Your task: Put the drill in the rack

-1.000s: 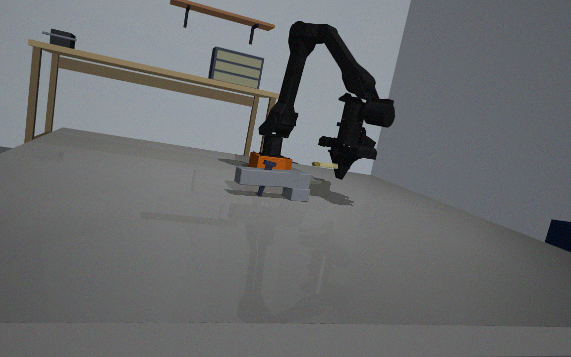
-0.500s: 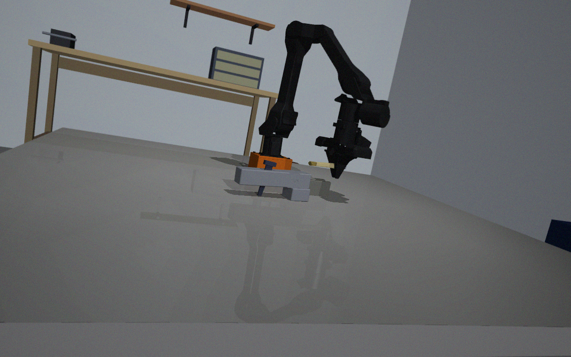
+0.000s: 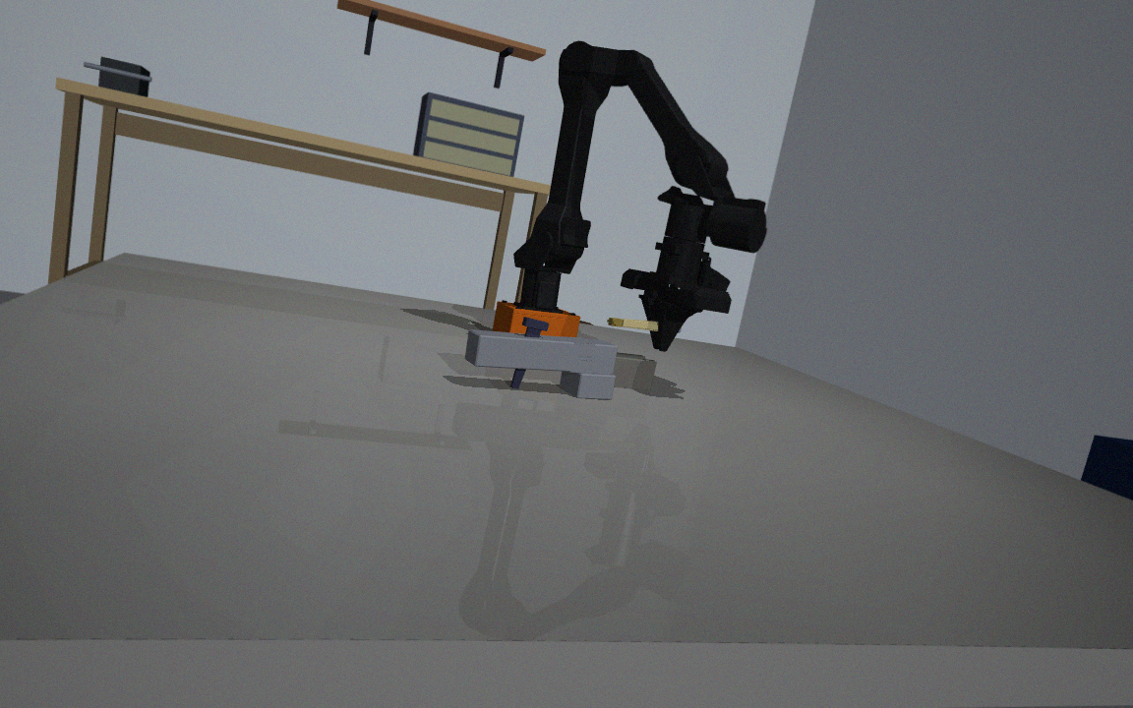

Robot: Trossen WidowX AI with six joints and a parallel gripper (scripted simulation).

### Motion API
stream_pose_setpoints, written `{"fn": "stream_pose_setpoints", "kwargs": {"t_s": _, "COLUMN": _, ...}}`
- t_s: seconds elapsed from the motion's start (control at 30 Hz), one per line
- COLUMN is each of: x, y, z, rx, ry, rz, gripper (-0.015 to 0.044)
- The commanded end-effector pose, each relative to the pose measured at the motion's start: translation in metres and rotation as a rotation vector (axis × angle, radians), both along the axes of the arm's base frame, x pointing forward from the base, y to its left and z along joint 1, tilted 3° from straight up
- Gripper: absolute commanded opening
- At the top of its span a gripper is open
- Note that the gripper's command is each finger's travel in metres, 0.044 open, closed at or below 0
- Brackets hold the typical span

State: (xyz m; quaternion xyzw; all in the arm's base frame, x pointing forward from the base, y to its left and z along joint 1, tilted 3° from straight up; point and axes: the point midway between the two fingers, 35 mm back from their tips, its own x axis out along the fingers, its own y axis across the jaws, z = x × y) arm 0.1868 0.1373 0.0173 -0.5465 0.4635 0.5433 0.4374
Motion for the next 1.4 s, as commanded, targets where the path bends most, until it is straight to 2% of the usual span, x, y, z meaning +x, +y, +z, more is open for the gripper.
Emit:
{"fn": "stream_pose_setpoints", "kwargs": {"t_s": 0.0, "x": -0.006, "y": 0.001, "z": 0.001, "rx": 0.007, "ry": -0.001, "rz": -0.004, "gripper": 0.0}}
{"fn": "stream_pose_setpoints", "kwargs": {"t_s": 1.37, "x": -0.005, "y": 0.001, "z": -0.049, "rx": 0.007, "ry": 0.0, "rz": -0.004, "gripper": 0.0}}
